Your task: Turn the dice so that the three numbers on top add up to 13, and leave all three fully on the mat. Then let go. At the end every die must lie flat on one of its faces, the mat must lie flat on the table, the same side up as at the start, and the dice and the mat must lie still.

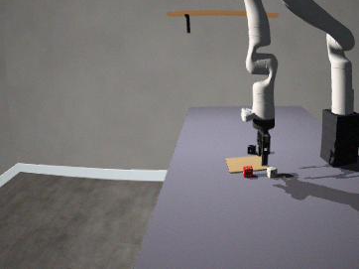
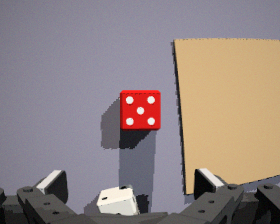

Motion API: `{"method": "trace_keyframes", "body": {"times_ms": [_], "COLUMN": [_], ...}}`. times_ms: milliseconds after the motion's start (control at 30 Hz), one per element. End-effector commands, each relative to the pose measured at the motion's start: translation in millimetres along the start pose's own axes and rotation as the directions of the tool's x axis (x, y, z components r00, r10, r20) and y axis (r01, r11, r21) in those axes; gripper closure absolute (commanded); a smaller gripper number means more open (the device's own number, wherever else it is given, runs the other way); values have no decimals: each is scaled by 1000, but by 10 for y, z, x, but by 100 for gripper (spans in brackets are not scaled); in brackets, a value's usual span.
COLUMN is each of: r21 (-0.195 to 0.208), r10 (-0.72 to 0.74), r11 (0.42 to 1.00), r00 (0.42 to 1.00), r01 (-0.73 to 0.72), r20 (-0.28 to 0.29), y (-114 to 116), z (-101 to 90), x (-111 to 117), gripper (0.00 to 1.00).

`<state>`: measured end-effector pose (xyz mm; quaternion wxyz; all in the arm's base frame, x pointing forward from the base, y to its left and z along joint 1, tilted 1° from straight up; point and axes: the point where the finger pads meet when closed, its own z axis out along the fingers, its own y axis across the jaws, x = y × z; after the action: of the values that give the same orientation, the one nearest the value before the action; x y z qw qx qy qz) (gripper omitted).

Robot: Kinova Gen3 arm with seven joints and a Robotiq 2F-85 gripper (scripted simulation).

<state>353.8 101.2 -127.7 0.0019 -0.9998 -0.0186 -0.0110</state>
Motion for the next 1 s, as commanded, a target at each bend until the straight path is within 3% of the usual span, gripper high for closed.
{"method": "trace_keyframes", "body": {"times_ms": [0, 567, 967], "r21": [0, 0, 0], "r10": [0, 0, 0], "r11": [1000, 1000, 1000], "r00": [1000, 1000, 1000], "r01": [0, 0, 0], "r20": [-1, -1, -1], "y": [-1, -39, -155], "z": [-5, -5, -4], "x": [6, -163, -691], "gripper": [0, 0, 0]}}
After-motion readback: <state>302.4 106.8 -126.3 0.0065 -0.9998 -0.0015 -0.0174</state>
